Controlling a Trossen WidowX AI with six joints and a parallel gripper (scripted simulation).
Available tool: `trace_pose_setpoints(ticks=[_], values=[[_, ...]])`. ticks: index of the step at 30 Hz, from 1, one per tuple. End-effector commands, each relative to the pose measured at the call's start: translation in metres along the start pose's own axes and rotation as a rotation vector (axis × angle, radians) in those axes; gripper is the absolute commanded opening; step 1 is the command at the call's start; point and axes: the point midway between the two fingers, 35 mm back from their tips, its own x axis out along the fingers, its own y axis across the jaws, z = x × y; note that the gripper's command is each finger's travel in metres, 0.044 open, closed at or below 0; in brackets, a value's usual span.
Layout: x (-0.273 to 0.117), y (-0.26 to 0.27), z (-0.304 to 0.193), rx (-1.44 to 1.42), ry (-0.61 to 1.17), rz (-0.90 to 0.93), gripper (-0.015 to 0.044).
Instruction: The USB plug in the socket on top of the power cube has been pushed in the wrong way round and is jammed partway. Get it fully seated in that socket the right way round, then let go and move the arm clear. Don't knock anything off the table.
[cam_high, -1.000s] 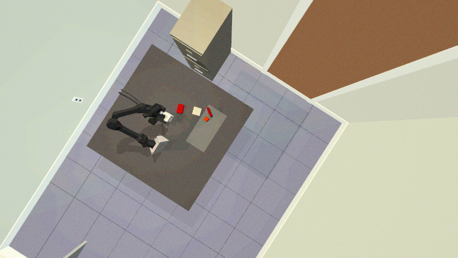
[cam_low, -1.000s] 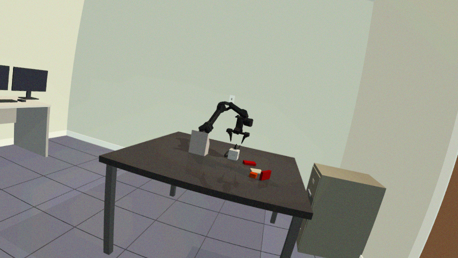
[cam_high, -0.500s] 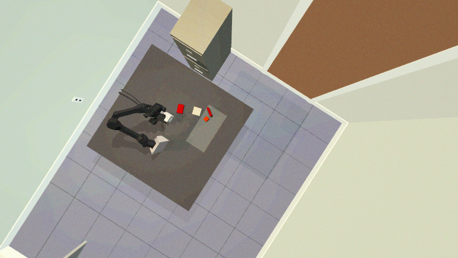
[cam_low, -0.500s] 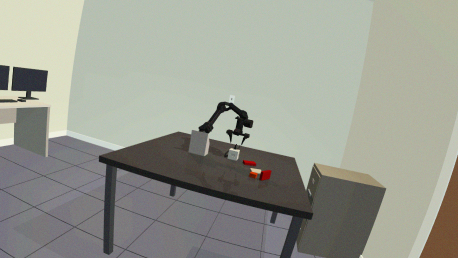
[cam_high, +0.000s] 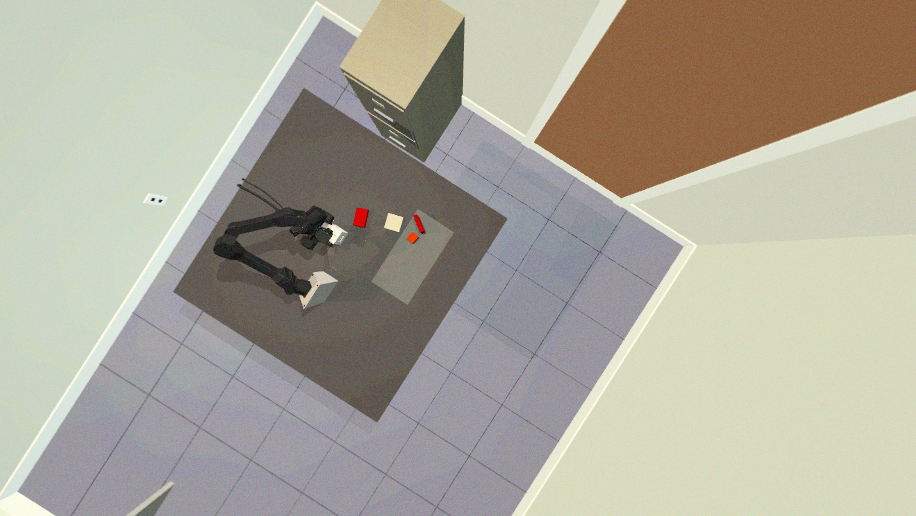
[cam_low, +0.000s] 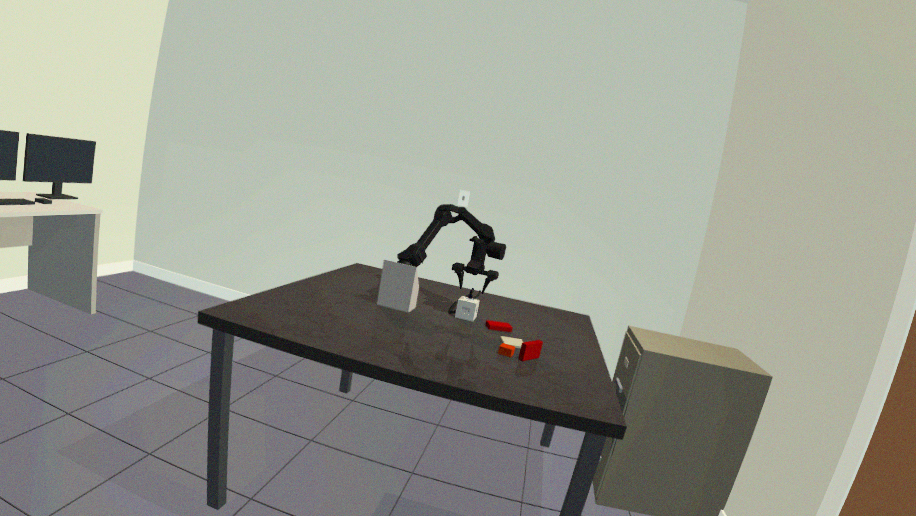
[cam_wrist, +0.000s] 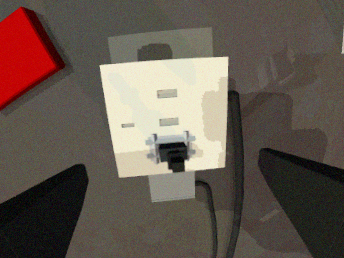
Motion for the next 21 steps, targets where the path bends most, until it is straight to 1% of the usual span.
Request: trace_pose_setpoints(ticks=[1, 4, 21], values=[[0.0039, -0.0014, 0.0004, 0.01, 0.004, -0.002, 0.044], [0.0039, -0.0014, 0.0004, 0.01, 0.004, -0.002, 0.044], [0.002, -0.0003, 0.0001, 0.001, 0.0, -0.001, 0.0]])
